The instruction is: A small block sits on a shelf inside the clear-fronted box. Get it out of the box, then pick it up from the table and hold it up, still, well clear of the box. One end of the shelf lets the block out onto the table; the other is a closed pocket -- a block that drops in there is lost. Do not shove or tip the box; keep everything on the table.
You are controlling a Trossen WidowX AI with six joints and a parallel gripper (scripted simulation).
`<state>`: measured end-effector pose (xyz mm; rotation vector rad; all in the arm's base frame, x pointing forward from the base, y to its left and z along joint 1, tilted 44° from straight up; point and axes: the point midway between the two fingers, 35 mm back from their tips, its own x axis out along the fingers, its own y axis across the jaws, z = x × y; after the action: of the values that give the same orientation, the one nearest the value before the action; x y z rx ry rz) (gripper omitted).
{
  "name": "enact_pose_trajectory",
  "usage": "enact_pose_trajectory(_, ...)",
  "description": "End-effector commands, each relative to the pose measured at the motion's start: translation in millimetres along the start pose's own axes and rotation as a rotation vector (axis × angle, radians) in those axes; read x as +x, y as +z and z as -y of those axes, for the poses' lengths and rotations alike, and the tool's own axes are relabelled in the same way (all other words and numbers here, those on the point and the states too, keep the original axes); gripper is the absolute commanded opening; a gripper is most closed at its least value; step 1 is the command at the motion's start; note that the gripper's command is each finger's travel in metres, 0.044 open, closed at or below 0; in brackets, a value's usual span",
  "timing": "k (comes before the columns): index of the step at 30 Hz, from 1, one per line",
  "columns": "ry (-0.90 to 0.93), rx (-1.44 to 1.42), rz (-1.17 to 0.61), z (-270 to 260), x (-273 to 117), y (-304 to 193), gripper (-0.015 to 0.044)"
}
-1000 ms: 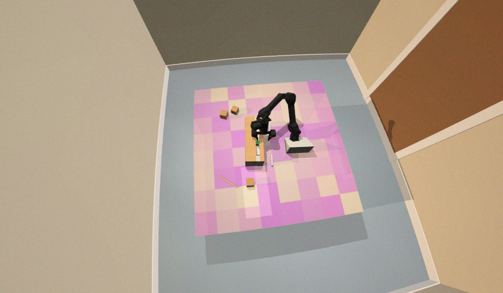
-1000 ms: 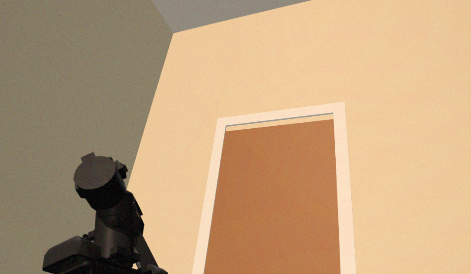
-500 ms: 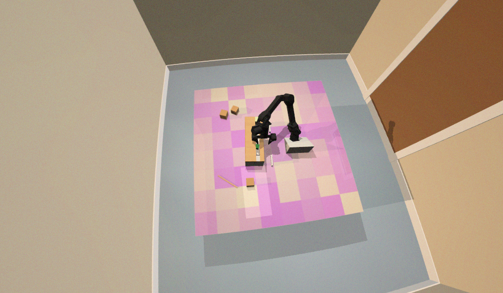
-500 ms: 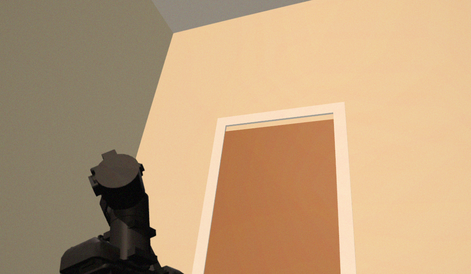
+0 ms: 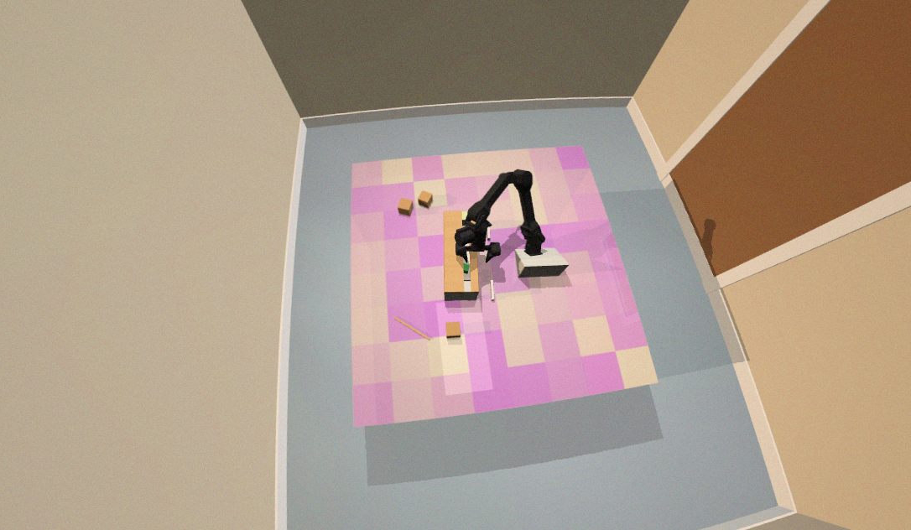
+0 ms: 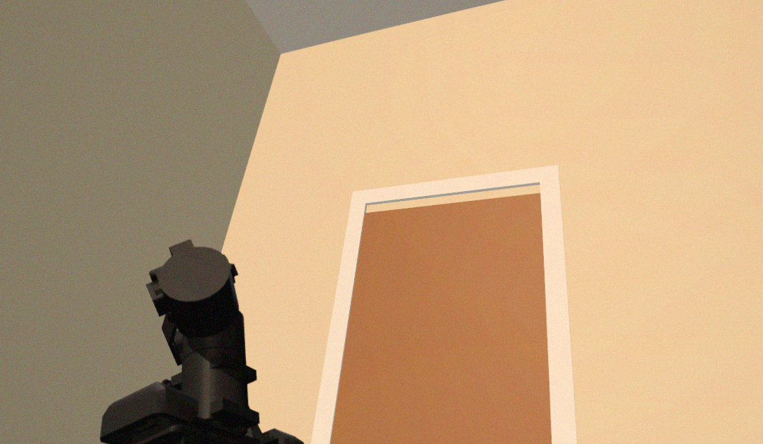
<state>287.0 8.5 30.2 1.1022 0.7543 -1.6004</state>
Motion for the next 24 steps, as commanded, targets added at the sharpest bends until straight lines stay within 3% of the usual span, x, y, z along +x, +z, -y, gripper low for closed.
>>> enact_pose_trajectory(1, -0.004, -0.006, 0.005, 1, 1, 2, 0.0400)
enact_pose_trajectory(24, -0.004, -0.006, 0.004, 2, 8, -19, 0.0400)
